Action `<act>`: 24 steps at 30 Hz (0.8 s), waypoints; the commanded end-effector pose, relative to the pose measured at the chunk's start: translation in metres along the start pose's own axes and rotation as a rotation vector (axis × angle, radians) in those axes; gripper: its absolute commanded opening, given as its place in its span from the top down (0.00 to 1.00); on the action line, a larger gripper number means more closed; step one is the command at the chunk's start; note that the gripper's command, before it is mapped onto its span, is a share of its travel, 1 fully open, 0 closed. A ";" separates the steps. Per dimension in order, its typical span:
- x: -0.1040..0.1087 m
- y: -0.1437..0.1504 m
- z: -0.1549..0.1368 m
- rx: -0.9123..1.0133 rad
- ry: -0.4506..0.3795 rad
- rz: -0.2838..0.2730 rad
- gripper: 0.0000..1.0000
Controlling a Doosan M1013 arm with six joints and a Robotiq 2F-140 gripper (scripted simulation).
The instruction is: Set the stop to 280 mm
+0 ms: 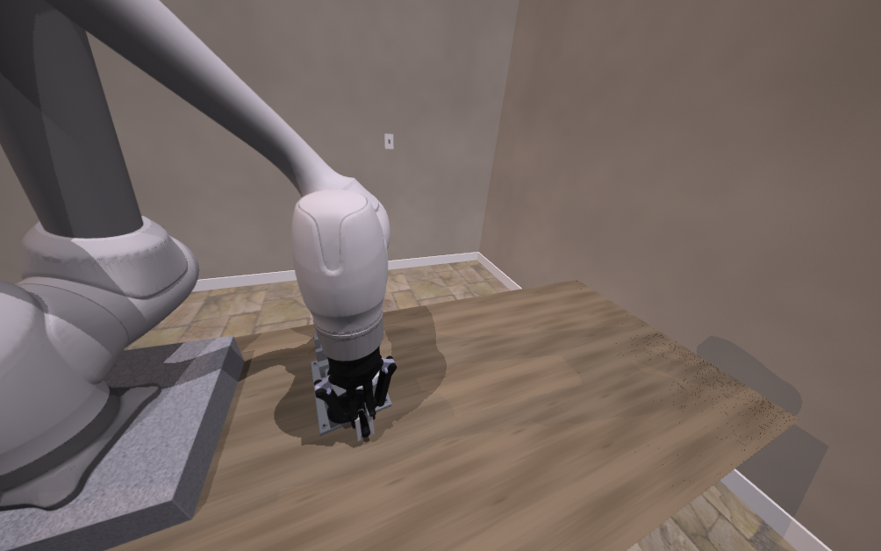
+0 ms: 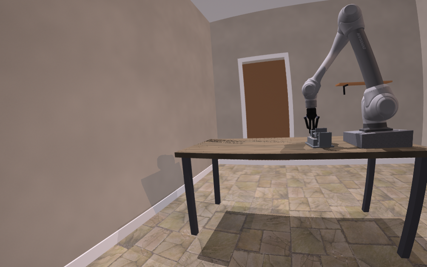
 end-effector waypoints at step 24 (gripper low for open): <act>0.045 -0.002 0.000 0.000 0.000 0.000 0.96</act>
Point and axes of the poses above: the point where the finger pads meet when closed, its own x axis back along the fingers, its own y axis across the jaws, z = x × y, the point moved 2 cm from there along x, back along the fingers, and after that the axes turned 1 degree about x, right-handed, at the moved point
